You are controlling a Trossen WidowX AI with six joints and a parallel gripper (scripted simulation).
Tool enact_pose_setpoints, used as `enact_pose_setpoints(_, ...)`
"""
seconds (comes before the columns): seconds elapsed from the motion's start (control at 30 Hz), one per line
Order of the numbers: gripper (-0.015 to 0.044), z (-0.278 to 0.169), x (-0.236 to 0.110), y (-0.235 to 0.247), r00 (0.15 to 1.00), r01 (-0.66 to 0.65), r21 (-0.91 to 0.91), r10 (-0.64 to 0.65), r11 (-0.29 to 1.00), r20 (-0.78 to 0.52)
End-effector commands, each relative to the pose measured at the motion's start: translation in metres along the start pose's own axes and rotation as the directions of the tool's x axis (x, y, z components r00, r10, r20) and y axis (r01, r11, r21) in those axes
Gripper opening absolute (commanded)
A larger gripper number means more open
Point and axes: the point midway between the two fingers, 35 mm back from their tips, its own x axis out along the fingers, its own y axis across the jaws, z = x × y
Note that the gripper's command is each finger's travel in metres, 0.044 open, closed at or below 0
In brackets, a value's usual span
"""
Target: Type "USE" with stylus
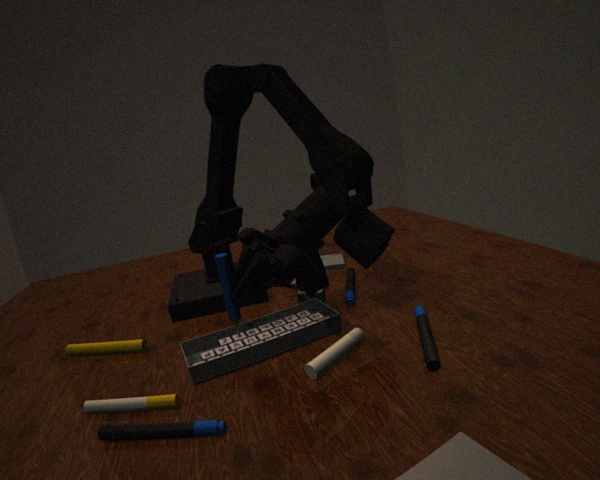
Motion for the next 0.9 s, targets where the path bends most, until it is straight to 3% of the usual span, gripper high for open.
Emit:
enact_pose_setpoints(0.0,0.0081,0.002,0.001,0.001,1.0,-0.005,0.004,0.005,1.0,0.003)
enact_pose_setpoints(0.6,0.0081,0.003,0.002,0.001,1.0,-0.005,0.004,0.005,1.0,0.003)
enact_pose_setpoints(0.87,0.0081,-0.027,-0.015,0.001,1.0,-0.005,0.004,0.005,1.0,0.003)
